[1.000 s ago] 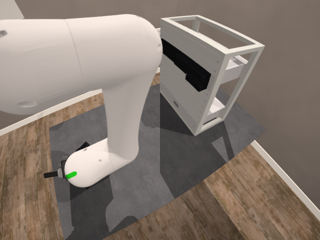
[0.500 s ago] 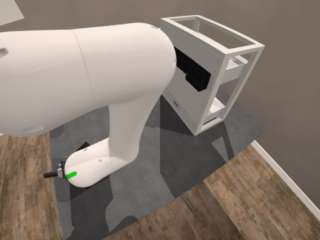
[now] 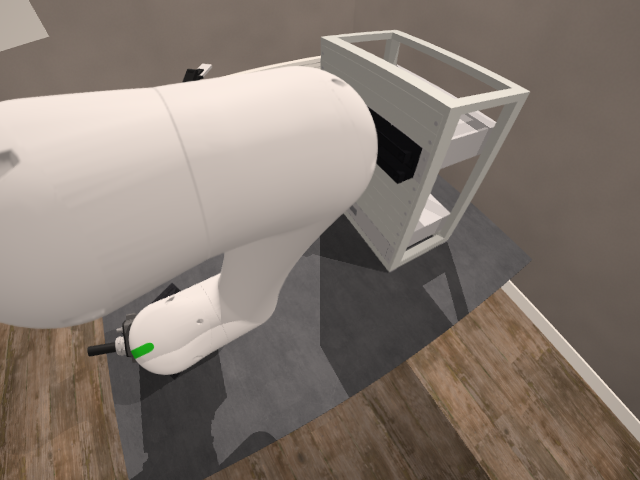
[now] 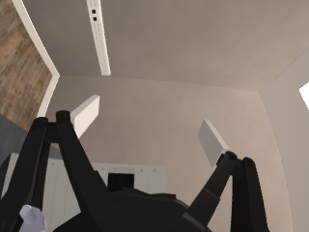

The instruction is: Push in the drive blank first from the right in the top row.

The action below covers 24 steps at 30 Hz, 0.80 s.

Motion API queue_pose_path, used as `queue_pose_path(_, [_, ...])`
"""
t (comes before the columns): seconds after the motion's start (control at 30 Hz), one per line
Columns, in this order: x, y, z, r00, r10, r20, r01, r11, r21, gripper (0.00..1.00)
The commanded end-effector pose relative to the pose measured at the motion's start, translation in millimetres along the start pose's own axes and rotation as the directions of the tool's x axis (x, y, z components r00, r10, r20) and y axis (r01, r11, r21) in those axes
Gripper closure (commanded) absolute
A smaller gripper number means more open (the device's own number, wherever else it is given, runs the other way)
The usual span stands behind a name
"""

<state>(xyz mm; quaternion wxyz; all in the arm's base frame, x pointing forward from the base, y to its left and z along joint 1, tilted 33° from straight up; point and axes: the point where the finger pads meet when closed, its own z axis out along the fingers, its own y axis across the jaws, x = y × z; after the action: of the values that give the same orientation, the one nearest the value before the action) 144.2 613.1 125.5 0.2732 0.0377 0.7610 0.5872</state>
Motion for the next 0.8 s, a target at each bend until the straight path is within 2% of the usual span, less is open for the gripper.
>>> queue_pose_path(0.0, [-41.3,8.5,-14.0,0.994,-0.004,0.111,0.007,1.000,-0.026,0.00])
queue_pose_path(0.23, [-109.3,13.7,-46.7,0.955,-0.018,0.295,0.032,0.999,-0.043,0.00])
queue_pose_path(0.3, [-109.3,13.7,-46.7,0.955,-0.018,0.295,0.032,0.999,-0.043,0.00])
queue_pose_path(0.53, [-171.5,14.3,-89.5,0.884,-0.041,0.465,0.064,0.997,-0.034,0.00])
queue_pose_path(0.77, [-219.0,12.6,-132.9,0.801,-0.068,0.594,0.091,0.996,-0.009,0.00])
